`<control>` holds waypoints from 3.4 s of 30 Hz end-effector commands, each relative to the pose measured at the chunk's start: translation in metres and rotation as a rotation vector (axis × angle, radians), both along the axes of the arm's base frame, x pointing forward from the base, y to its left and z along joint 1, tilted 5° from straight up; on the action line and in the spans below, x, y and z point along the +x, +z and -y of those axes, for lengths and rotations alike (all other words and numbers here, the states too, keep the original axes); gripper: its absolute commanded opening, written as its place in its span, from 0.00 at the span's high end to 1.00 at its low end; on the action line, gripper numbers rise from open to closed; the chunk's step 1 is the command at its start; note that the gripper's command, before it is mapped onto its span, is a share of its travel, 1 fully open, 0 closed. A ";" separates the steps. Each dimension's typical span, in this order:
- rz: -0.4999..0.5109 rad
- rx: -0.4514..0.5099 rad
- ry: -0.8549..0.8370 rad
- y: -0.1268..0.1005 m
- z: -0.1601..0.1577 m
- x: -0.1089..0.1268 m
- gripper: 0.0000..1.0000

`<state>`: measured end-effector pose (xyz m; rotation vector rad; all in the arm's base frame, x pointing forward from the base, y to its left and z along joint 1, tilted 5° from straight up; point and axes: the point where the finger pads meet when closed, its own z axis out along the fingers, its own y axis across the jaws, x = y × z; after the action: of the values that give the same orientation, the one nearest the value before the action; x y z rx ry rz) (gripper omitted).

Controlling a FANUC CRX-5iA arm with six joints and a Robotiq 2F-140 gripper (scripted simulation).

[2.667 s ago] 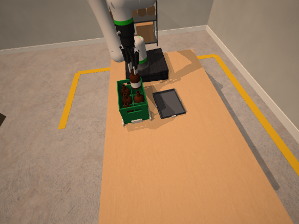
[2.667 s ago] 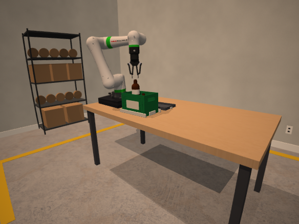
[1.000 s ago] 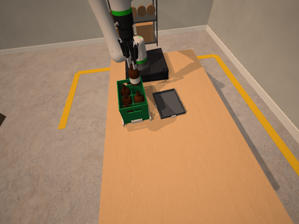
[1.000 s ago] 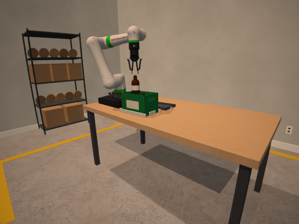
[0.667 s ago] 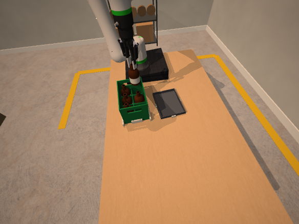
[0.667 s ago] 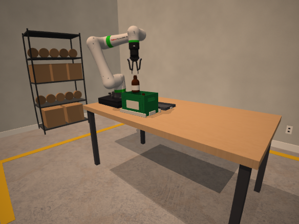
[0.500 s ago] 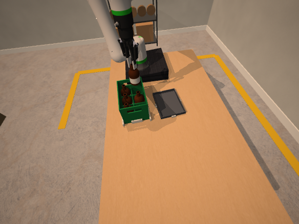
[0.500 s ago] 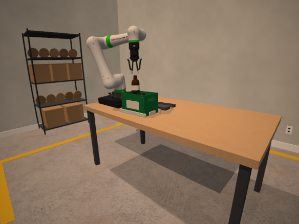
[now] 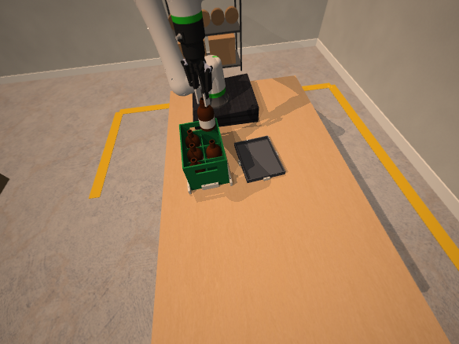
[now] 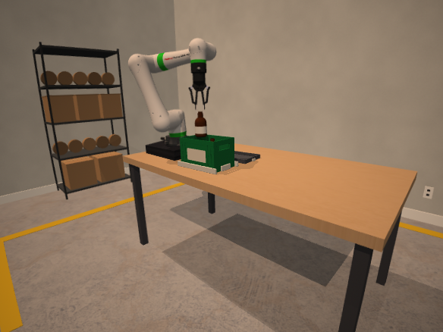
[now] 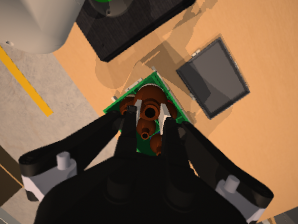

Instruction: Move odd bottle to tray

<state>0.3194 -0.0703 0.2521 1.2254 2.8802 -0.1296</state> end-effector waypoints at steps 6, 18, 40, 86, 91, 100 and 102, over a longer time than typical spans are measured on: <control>0.001 0.000 0.000 0.001 0.000 0.000 0.90; 0.001 0.000 0.000 0.002 0.000 0.000 0.90; 0.001 0.000 0.000 0.019 -0.001 0.001 0.90; 0.001 0.000 0.000 0.020 -0.002 0.001 0.90; 0.001 0.000 0.000 0.020 -0.002 0.001 0.90; 0.001 0.000 0.000 0.019 -0.003 0.002 0.90; 0.001 0.000 0.000 0.019 -0.003 0.002 0.90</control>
<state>0.3206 -0.0674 0.2710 1.2254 2.8802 -0.1296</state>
